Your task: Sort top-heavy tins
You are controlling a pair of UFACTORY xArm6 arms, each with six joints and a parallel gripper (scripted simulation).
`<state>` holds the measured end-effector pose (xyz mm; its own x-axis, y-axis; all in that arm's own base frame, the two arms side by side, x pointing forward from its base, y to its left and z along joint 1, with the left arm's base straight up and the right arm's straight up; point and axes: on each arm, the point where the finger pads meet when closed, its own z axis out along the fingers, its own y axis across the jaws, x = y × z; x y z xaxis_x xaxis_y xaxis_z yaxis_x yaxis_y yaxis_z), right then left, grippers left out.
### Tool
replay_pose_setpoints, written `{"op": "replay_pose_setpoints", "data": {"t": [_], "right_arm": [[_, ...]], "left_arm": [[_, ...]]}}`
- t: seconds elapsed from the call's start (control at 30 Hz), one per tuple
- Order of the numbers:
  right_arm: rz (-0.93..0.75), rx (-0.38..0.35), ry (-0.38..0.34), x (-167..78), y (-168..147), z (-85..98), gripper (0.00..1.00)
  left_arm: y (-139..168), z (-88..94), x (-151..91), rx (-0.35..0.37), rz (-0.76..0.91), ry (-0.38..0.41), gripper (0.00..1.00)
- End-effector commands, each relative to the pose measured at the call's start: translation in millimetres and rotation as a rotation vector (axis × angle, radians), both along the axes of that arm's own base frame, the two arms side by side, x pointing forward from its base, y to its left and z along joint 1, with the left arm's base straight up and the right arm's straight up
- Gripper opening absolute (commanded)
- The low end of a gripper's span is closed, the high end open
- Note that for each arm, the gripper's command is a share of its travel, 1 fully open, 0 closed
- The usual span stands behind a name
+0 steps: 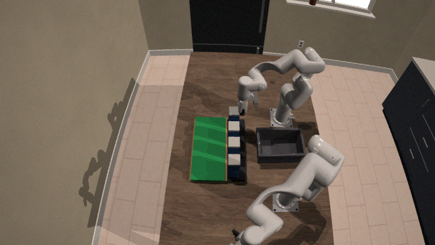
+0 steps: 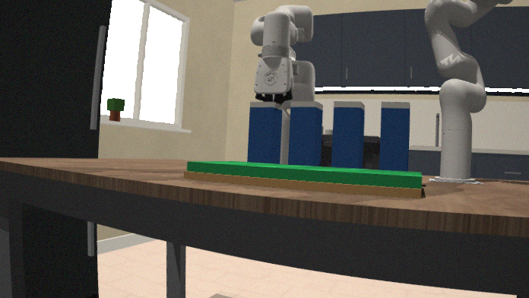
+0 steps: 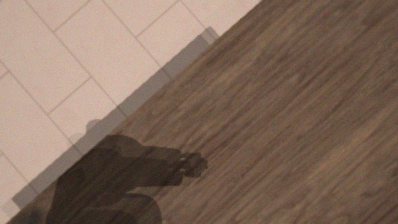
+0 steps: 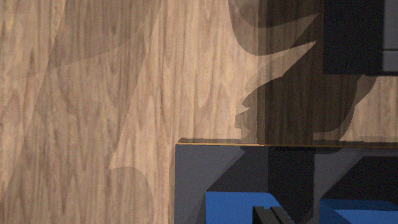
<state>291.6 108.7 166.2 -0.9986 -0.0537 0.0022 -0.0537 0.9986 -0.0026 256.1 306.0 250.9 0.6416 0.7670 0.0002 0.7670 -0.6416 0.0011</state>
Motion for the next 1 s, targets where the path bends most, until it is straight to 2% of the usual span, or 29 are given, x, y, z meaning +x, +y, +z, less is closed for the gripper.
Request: {"op": "replay_pose_setpoints", "data": {"t": [0.0, 0.97], "right_arm": [[0.000, 0.002, -0.004, 1, 0, 1.6, 0.00], [-0.001, 0.002, -0.004, -15, 0, 1.6, 0.00]], "left_arm": [[1, 1.5, 1, 0.003, 0.000, -0.003, 1.00], [1, 1.5, 1, 0.003, 0.000, -0.003, 1.00]]}}
